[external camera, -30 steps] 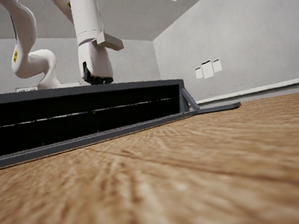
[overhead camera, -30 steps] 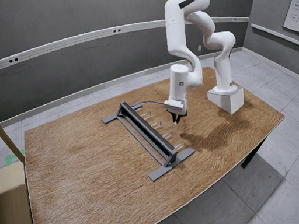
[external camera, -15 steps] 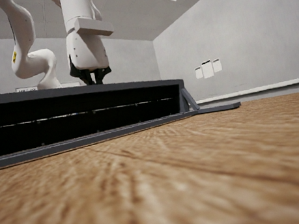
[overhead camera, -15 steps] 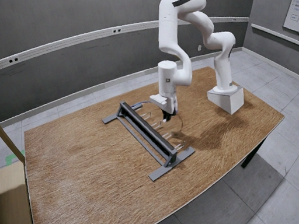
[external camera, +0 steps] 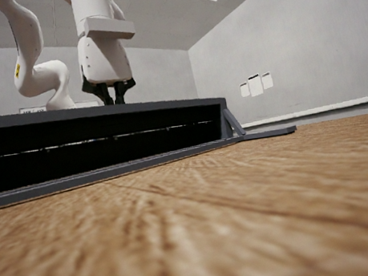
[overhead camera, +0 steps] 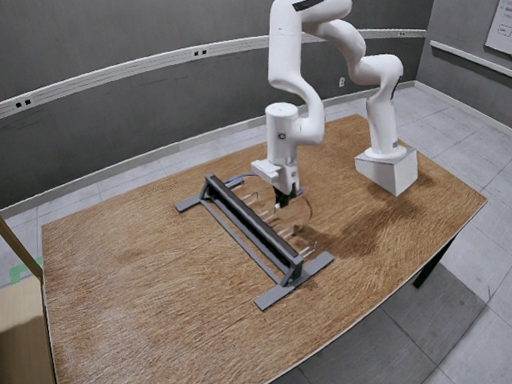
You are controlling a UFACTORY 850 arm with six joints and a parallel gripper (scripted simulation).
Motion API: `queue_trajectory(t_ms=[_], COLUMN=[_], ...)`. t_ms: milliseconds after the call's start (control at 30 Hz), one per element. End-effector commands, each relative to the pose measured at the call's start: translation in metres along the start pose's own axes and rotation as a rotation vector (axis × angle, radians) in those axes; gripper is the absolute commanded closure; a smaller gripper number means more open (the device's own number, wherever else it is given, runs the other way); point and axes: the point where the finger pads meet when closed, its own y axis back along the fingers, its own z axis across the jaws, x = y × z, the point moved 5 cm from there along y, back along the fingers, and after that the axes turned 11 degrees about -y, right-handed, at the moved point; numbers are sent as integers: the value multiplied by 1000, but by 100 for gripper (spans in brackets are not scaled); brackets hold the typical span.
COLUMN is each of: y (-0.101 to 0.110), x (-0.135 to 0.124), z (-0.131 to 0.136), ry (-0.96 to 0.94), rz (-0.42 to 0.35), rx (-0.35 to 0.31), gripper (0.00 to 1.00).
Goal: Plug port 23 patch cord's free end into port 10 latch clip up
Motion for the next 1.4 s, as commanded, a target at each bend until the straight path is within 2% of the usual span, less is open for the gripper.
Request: queue_trajectory(t_ms=[0, 633, 1367], y=[1, -1, -22], x=[1, 3, 25], z=[0, 0, -4], ry=[-2, -2, -3], rz=[2, 2, 2], rx=[1, 1, 1], gripper=[100, 100, 100])
